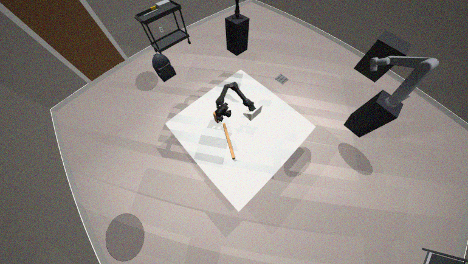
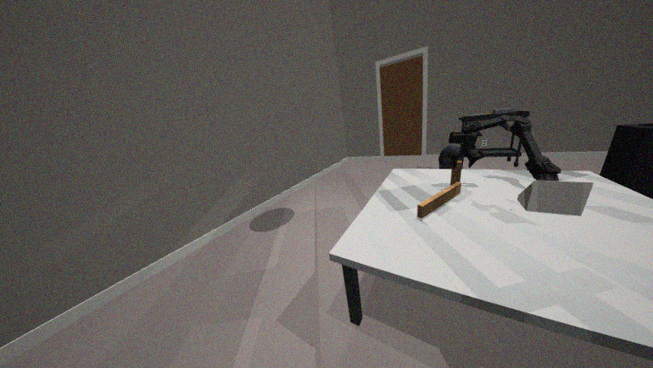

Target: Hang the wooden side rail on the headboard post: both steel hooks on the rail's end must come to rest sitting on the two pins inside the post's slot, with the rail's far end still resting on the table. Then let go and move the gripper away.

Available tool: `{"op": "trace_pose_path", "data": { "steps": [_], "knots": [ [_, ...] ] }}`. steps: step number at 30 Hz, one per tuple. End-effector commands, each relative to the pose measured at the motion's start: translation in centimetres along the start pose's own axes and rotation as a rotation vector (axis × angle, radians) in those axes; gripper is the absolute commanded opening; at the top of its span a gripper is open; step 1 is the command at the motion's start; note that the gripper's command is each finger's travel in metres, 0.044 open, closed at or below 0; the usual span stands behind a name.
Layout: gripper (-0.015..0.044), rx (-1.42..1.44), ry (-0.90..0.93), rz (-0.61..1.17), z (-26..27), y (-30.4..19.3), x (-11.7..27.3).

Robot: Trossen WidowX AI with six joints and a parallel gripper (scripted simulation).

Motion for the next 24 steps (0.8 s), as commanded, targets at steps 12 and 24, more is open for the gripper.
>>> {"op": "trace_pose_path", "data": {
  "steps": [12,24],
  "knots": [
    [0.0440,-0.223,0.009,-0.049,-2.3,0.9,-0.2],
    [0.0440,-0.820,0.101,-0.147,-8.1,4.2,-0.9]
  ]
}}
Point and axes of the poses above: the point midway between the two fingers, 35 mm back from their tips, its own x axis back along the fingers, its own z axis across the jaws, y = z × x, the point moved 6 cm from there along x, back along the fingers, and after that the axes turned 3 degrees about x, right-handed, at the moved point
